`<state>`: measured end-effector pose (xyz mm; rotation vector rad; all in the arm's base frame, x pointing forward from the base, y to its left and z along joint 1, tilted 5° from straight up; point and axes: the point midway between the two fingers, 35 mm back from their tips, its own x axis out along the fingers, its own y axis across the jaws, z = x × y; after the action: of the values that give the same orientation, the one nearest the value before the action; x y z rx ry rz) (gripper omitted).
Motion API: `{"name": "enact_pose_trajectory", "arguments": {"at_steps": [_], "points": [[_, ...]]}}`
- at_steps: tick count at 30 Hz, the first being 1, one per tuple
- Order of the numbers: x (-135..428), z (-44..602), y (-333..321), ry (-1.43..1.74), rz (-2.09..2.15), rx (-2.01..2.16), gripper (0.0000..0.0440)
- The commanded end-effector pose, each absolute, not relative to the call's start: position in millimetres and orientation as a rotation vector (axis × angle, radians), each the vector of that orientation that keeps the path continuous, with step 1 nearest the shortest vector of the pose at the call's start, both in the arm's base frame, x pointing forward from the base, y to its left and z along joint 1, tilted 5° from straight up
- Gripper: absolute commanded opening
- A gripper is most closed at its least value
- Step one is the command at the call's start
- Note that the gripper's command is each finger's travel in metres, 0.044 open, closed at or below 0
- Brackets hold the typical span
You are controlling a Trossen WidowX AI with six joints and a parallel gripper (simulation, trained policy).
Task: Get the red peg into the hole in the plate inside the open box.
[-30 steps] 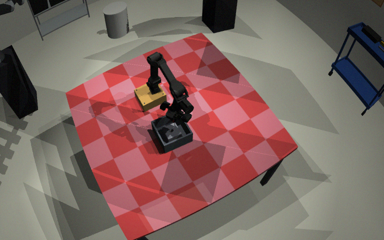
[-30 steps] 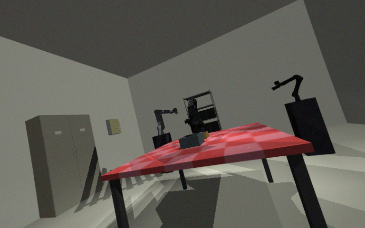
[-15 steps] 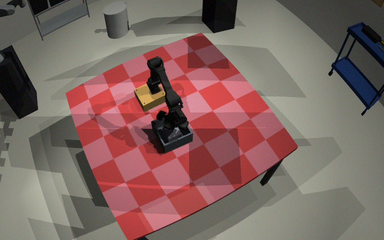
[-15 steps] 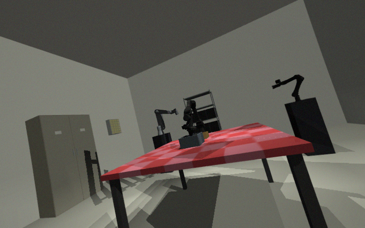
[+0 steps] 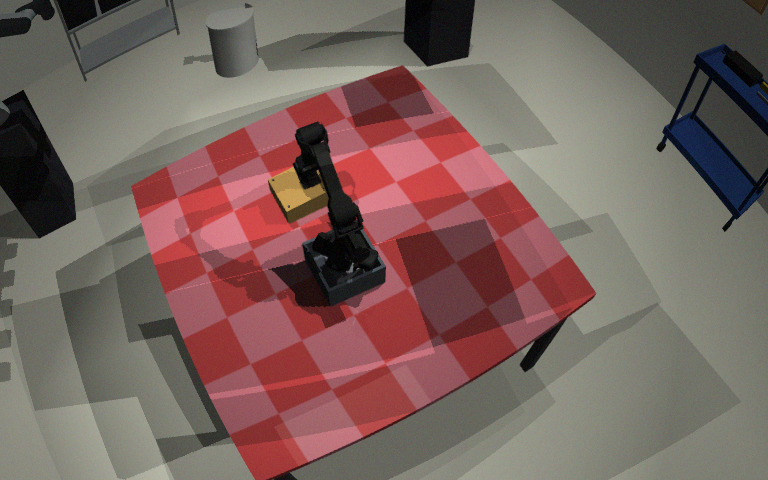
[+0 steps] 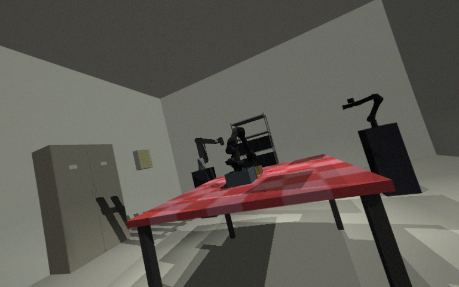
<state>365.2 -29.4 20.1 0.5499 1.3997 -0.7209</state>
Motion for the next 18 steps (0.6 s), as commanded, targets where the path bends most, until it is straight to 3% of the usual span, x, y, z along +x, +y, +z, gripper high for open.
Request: {"name": "enact_pose_trajectory", "arguments": {"at_steps": [1, 5, 18], "points": [[376, 24, -30, 1.406, -0.703, 0.572, 0.0358], [392, 29, -29, 1.408, -0.673, 0.601, 0.0440], [438, 50, -16, 1.344, -0.551, 0.674, 0.0440]]}}
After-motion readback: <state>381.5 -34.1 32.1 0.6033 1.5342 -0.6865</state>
